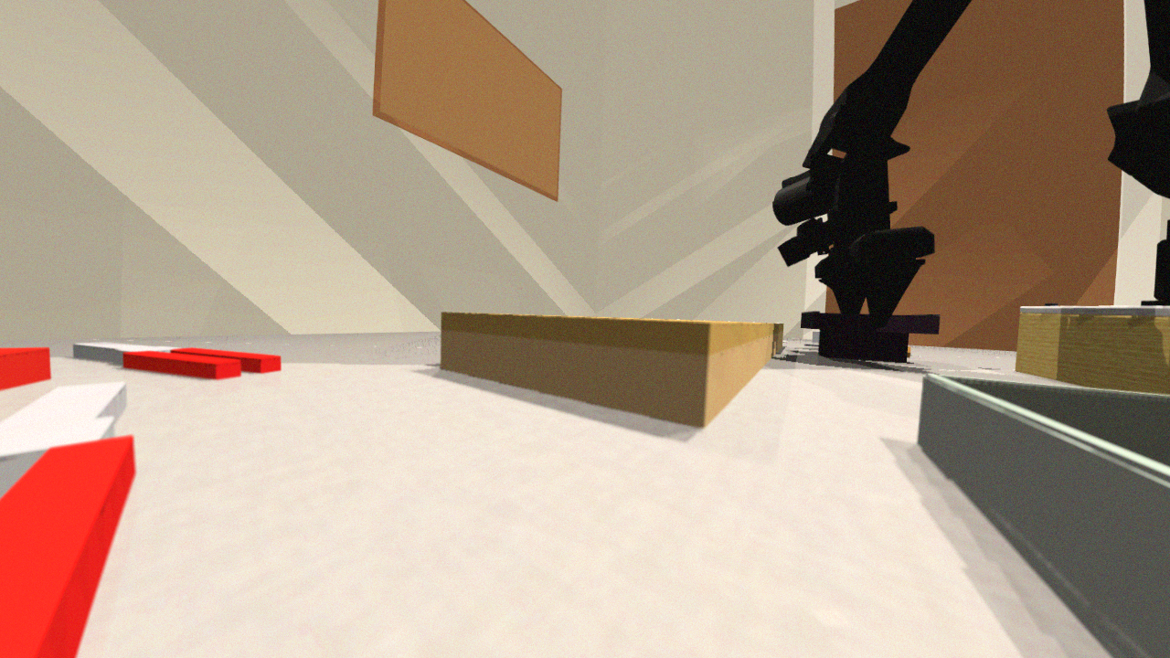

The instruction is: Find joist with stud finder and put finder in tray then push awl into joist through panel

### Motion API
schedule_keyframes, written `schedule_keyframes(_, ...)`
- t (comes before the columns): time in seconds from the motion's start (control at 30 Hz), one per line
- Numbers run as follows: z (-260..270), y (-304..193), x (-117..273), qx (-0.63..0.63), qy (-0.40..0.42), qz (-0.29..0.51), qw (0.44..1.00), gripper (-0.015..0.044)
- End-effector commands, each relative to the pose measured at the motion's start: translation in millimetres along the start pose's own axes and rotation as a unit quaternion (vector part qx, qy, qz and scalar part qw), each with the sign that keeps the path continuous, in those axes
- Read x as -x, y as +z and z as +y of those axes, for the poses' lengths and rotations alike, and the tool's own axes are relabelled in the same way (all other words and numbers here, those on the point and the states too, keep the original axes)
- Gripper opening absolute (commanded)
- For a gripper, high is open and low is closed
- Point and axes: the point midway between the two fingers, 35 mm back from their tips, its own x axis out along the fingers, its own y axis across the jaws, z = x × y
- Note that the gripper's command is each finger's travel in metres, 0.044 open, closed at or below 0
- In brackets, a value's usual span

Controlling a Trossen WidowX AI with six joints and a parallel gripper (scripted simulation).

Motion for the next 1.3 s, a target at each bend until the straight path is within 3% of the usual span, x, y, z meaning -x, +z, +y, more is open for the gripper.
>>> schedule_keyframes(0.0, 1, 0, -3, -0.002, 0.004, 0.001, 1.0, 0.04)
schedule_keyframes(0.47, 1, 0, -3, -0.002, 0.004, 0.001, 1.0, 0.0307)
schedule_keyframes(0.87, 1, -1, 17, -0.002, 0.004, 0.001, 1.0, 0.0)
schedule_keyframes(1.27, 0, -3, 33, -0.002, 0.004, 0.001, 1.0, 0.0)
